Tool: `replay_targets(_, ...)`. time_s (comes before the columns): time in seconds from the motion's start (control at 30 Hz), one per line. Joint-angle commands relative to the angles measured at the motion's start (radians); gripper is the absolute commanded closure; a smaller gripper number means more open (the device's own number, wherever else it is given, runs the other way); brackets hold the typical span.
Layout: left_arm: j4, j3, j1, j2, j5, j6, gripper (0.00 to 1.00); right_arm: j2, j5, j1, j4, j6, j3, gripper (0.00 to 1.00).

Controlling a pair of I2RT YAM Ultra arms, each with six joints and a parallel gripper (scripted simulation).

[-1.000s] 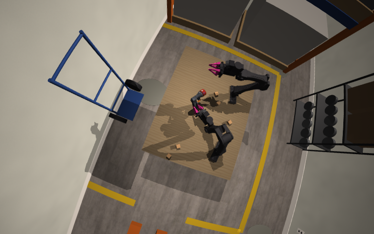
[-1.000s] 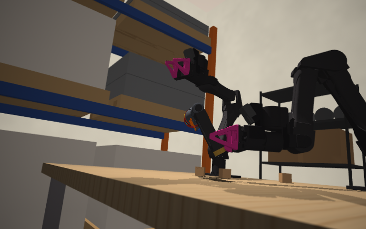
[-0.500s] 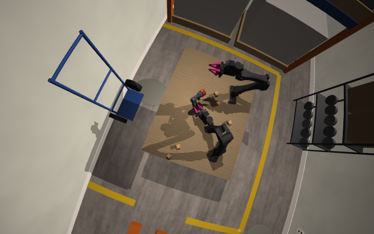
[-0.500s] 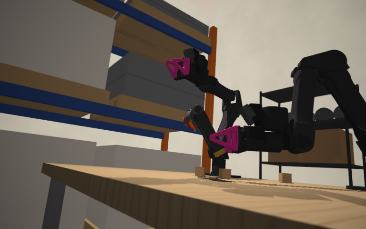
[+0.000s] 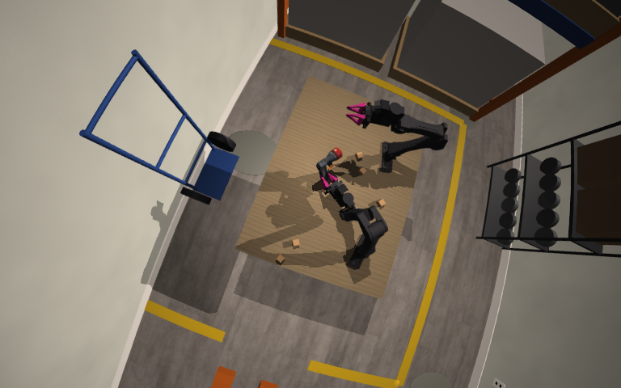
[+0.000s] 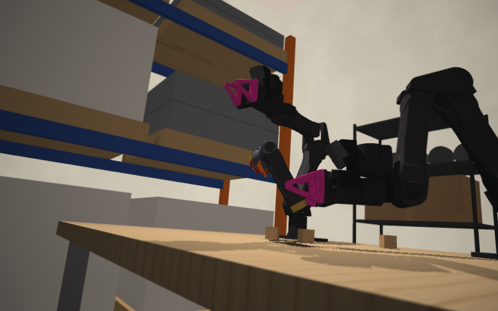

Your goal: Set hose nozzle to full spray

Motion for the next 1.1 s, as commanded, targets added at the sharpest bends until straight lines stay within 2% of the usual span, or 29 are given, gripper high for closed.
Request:
replay_targets(0.0, 0.076, 0.040, -0.015, -0.049, -0.004, -0.011, 0.65, -0.006, 0.005, -0.007, 0.024, -0.005, 0.050, 0.63)
replay_targets(0.17, 0.079, 0.039, -0.016, -0.054, -0.004, -0.012, 0.65, -0.008, 0.005, -0.011, 0.024, -0.005, 0.050, 0.63)
replay_targets(0.2, 0.050, 0.048, 0.026, -0.057, 0.006, 0.013, 0.65, -0.008, 0.005, -0.011, 0.024, -0.005, 0.050, 0.63)
replay_targets(0.4, -0.229, 0.119, 0.098, -0.070, 0.070, 0.068, 0.65, -0.008, 0.005, -0.011, 0.024, -0.005, 0.050, 0.63)
replay_targets(0.47, -0.229, 0.119, 0.098, -0.070, 0.070, 0.068, 0.65, -0.008, 0.005, -0.011, 0.024, -0.005, 0.050, 0.63)
replay_targets(0.97, -0.874, 0.401, 0.343, -0.109, 0.238, 0.208, 0.65, -0.008, 0.005, -0.011, 0.024, -0.005, 0.050, 0.63)
replay_targets(1.03, -0.874, 0.401, 0.343, -0.109, 0.238, 0.208, 0.65, -0.008, 0.005, -0.011, 0.024, -0.005, 0.050, 0.63)
replay_targets(1.07, -0.934, 0.433, 0.356, -0.108, 0.252, 0.220, 0.65, -0.008, 0.005, -0.011, 0.024, -0.005, 0.050, 0.63)
